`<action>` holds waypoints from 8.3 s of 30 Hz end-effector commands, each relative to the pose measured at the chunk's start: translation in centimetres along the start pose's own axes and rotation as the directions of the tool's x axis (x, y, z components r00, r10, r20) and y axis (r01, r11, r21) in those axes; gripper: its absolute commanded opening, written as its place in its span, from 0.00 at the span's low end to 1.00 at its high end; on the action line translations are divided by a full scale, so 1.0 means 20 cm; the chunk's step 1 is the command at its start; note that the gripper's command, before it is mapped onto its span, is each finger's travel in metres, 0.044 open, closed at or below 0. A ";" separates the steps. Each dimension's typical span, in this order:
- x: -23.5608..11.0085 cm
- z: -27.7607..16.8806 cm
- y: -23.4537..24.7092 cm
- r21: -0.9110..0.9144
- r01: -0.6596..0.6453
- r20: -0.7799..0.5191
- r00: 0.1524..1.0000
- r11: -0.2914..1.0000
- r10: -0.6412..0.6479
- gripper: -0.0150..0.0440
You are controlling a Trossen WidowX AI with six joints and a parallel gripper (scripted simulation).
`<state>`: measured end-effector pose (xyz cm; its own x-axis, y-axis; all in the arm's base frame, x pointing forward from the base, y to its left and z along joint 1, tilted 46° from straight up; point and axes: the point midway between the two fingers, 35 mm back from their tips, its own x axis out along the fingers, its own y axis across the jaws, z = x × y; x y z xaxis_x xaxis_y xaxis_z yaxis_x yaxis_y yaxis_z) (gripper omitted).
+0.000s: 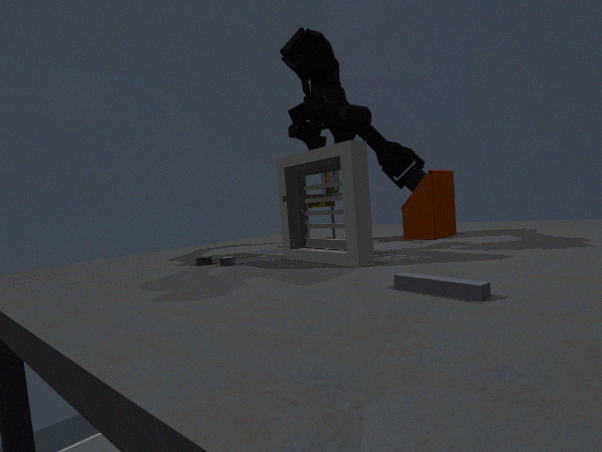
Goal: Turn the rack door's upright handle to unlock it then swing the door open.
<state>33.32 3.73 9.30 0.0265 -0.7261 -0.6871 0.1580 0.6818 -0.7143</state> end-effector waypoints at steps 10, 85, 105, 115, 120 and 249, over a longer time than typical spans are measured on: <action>0.12 -0.01 -0.01 -0.001 -0.007 -0.018 1.000 1.000 0.007 0.75; 0.16 -0.01 -0.01 0.939 0.025 -0.023 1.000 -0.342 0.012 0.29; 0.16 -0.01 -0.01 0.950 0.025 -0.023 1.000 -0.311 0.012 0.75; 0.16 -0.02 -0.01 0.985 0.022 -0.025 1.000 0.172 0.013 0.75; 0.16 -0.02 -0.01 0.913 0.017 -0.025 1.000 0.408 0.013 0.75; 0.15 -0.20 0.11 -0.879 -0.027 -0.024 1.000 0.477 0.013 0.29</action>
<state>30.00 3.06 5.54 0.0008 -0.7188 -0.6952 -0.8411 0.3755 -0.3892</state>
